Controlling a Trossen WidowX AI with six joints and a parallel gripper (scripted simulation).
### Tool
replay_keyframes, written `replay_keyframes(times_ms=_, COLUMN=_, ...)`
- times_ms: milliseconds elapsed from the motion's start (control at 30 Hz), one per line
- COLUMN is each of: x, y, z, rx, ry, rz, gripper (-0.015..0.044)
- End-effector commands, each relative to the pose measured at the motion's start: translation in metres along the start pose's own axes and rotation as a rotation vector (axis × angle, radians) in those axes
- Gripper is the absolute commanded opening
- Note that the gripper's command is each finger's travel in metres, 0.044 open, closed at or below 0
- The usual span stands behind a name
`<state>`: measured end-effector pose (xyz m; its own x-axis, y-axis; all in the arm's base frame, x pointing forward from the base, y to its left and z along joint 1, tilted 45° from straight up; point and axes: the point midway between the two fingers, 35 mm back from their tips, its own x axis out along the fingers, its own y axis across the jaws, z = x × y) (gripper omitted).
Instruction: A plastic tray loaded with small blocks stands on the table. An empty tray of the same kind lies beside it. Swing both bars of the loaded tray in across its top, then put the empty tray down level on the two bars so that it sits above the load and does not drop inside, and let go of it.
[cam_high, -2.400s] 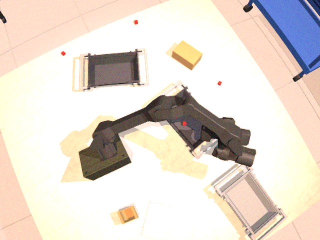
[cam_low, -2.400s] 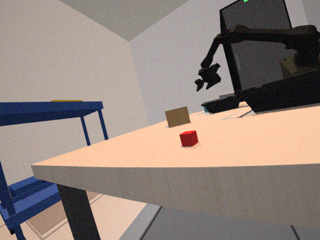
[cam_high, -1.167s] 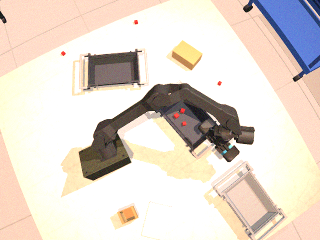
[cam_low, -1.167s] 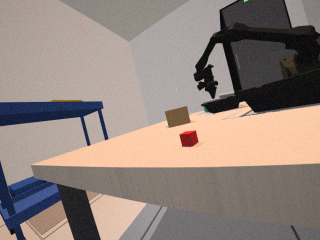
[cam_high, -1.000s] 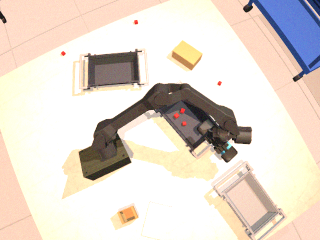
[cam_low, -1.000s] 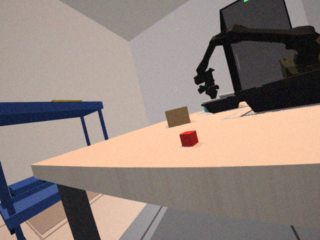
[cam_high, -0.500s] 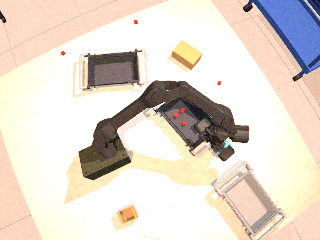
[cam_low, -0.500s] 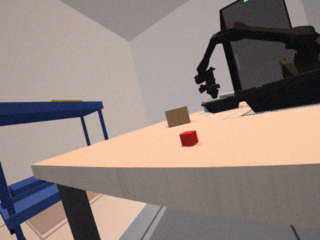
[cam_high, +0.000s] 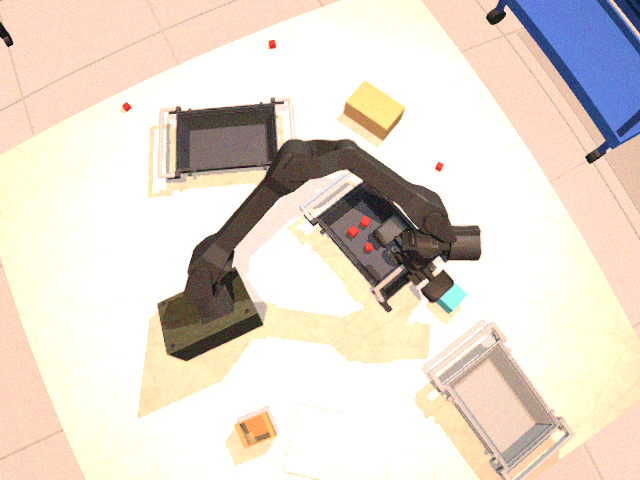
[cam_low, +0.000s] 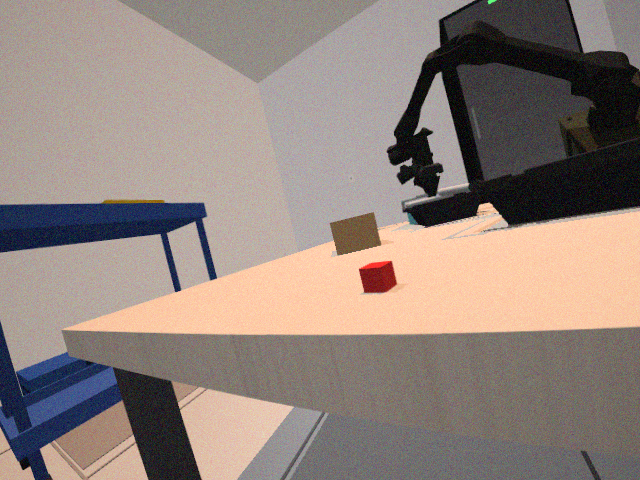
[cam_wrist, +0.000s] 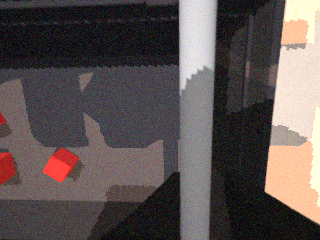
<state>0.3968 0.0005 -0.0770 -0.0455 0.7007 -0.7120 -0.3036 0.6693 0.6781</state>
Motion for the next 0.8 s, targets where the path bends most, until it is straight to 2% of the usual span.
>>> replay_keyframes(times_ms=0, x=0.007, y=0.011, z=0.001, rx=-0.001, ry=-0.006, rz=-0.002, gripper=0.0089)
replay_keyframes(times_ms=133, x=0.002, y=0.011, z=0.001, rx=-0.001, ry=-0.006, rz=-0.002, gripper=0.0089)
replay_keyframes(times_ms=333, x=-0.033, y=0.006, z=-0.001, rx=-0.001, ry=-0.006, rz=-0.004, gripper=0.0089)
replay_keyframes(times_ms=767, x=-0.026, y=0.006, z=-0.002, rx=0.008, ry=-0.002, rz=0.004, gripper=0.0089)
